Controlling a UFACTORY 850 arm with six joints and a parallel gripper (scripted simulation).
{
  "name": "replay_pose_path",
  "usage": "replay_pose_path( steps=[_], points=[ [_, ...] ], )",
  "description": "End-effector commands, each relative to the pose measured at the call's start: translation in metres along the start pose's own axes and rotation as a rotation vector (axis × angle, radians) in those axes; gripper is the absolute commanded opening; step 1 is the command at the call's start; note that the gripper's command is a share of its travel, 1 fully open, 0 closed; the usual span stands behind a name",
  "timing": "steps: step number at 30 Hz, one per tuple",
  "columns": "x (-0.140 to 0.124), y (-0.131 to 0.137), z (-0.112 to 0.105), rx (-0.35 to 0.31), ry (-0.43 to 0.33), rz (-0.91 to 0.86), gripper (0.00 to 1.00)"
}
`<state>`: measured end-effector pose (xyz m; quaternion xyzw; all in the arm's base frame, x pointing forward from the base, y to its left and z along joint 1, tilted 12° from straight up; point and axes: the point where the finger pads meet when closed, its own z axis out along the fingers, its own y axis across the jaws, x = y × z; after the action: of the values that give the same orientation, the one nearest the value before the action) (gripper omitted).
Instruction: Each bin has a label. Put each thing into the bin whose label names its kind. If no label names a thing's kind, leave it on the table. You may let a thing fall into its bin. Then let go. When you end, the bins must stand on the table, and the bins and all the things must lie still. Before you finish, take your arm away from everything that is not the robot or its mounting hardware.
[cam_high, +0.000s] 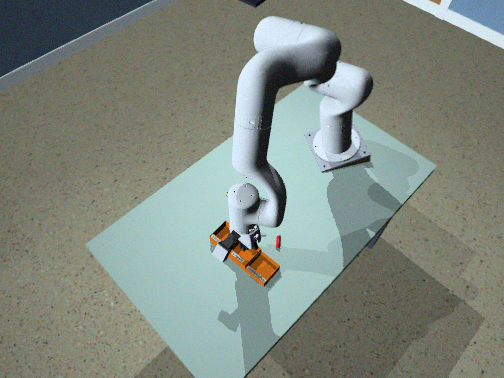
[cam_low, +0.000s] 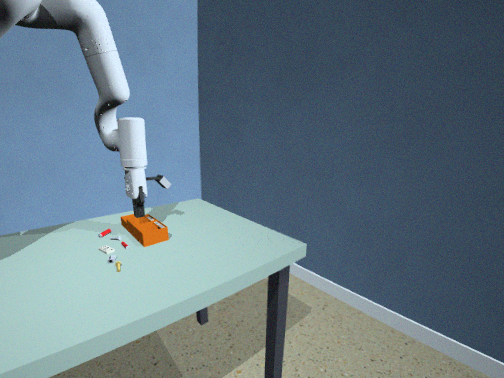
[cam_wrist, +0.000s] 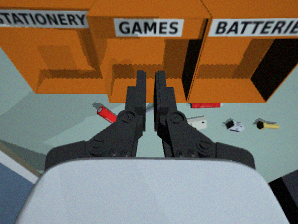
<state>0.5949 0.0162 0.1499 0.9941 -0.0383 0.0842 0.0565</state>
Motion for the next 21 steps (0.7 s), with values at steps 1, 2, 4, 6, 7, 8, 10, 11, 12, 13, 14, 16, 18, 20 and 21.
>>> replay_pose_path(
  steps=[1,2,4,6,7,8,10,11,12,13,14,16,18,20,21],
  points=[
    [0.001,0.0,-0.016,0.001,0.002,0.0,0.07],
    [0.001,0.0,-0.016,0.001,0.002,0.0,0.07],
    [0.001,0.0,-0.016,0.001,0.002,0.0,0.07],
    [0.001,0.0,-0.016,0.001,0.002,0.0,0.07],
    [0.001,0.0,-0.016,0.001,0.002,0.0,0.07],
    [0.001,-0.005,-0.016,0.001,0.002,0.0,0.07],
    [0.002,-0.015,-0.016,0.001,0.002,0.0,0.07],
    [0.002,-0.02,-0.016,0.001,0.002,0.0,0.07],
    [0.003,-0.025,-0.016,0.001,0.002,0.0,0.07],
    [0.003,-0.03,-0.016,0.001,0.002,0.0,0.07],
    [0.003,-0.035,-0.016,0.001,0.002,0.0,0.07],
    [0.004,-0.045,-0.016,0.001,0.002,0.0,0.07],
    [0.005,-0.055,-0.016,0.001,0.002,0.0,0.07],
    [0.005,-0.06,-0.016,0.001,0.002,0.0,0.07],
    [0.005,-0.06,-0.016,0.001,0.002,0.0,0.07]
  ],
)
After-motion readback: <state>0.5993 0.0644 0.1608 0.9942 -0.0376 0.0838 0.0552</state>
